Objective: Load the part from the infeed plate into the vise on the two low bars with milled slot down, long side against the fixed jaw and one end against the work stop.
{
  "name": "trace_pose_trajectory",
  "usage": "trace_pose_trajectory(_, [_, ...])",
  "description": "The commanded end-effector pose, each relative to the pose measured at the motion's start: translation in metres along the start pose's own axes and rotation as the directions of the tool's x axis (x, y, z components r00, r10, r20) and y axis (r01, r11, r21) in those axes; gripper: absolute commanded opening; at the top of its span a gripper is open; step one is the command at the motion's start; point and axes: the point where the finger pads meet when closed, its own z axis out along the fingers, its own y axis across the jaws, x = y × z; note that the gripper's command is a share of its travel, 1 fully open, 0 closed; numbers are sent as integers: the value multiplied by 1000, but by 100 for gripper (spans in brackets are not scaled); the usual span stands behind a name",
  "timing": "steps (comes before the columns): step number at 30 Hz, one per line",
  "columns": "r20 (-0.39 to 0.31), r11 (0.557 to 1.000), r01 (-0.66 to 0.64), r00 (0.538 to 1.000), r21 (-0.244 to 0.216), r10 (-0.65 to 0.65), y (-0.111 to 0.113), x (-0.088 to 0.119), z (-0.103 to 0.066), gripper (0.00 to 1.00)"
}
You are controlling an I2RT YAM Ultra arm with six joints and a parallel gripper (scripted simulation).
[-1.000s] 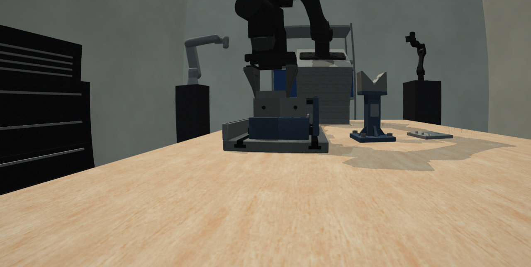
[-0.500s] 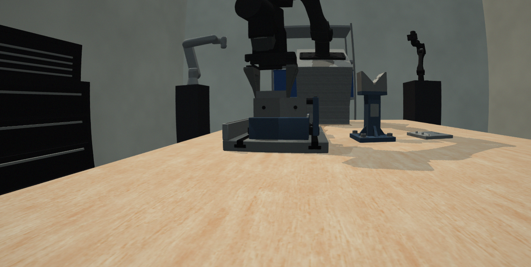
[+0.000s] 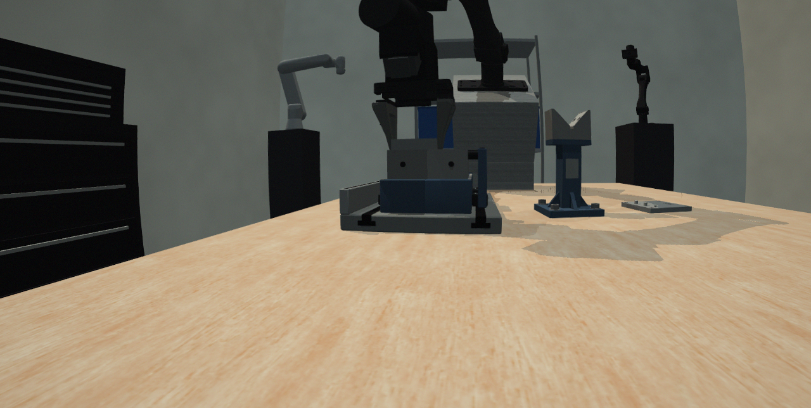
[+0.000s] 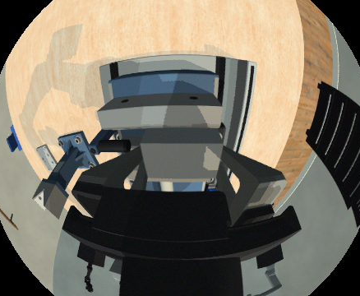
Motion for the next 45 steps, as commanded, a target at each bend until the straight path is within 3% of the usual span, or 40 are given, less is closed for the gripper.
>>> trace_pose_trajectory(1, [40,1000,6,999,12,-6,-1,-17,-16,0])
trace_pose_trajectory(36, [37,1000,6,999,11,-6,-1,-16,-14,0])
trace_pose_trajectory(37, [57,1000,9,998,17,-10,0,-22,-24,0])
trace_pose_trajectory(45, [53,1000,10,999,16,-11,0,-21,-23,0])
